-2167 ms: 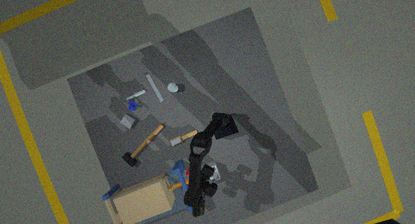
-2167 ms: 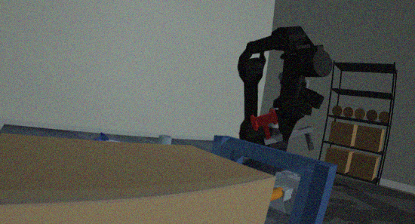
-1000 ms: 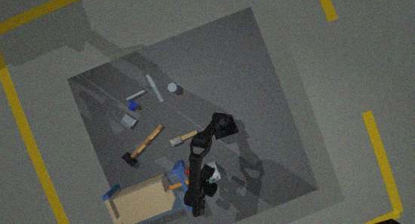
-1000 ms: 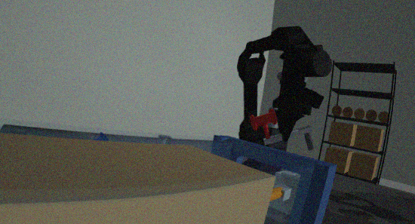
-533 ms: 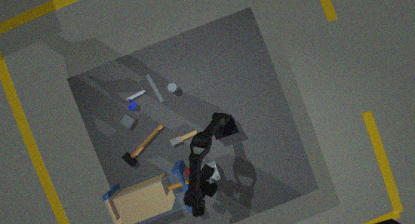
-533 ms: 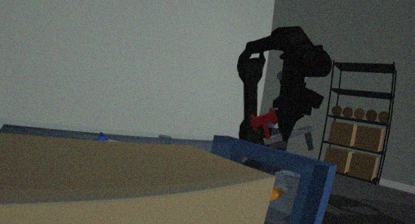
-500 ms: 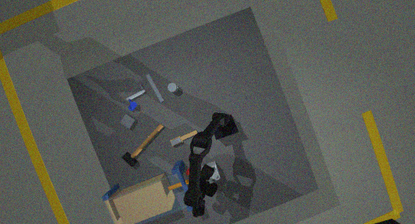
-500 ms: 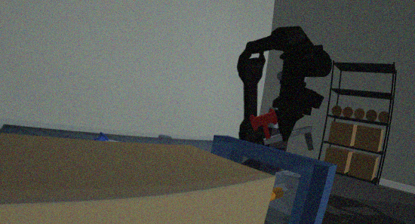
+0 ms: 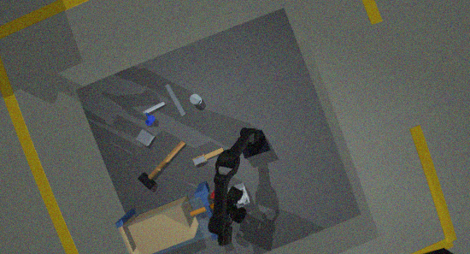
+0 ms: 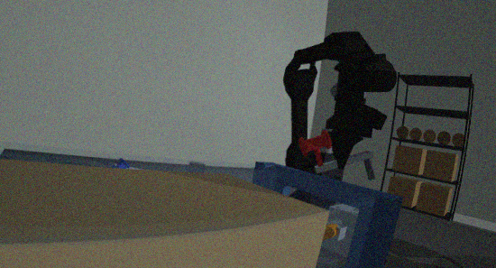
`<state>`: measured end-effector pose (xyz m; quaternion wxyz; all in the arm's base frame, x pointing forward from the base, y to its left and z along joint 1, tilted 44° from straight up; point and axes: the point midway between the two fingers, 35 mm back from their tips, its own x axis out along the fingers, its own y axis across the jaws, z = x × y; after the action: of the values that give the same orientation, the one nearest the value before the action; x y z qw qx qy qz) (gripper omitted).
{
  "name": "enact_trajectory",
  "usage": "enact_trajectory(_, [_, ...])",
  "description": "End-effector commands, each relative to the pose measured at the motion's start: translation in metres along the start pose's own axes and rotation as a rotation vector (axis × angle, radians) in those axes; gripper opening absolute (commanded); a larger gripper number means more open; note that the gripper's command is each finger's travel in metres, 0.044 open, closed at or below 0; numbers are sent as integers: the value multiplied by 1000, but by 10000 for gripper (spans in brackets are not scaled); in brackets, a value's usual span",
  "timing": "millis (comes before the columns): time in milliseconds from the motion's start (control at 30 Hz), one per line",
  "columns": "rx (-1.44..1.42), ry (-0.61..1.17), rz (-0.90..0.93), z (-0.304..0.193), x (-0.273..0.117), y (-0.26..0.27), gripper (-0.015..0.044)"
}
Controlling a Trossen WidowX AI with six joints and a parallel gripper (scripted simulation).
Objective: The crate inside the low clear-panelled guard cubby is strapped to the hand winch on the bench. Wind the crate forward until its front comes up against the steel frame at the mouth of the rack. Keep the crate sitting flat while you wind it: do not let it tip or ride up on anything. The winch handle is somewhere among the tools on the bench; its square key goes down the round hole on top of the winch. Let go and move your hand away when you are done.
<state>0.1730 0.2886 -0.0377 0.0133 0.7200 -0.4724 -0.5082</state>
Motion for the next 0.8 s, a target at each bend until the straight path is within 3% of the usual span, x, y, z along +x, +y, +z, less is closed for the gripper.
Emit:
enact_trajectory(0, [-1,0,-1,0,-1,0,0])
enact_trajectory(767, [-1,40,-7,2,17,-1,0])
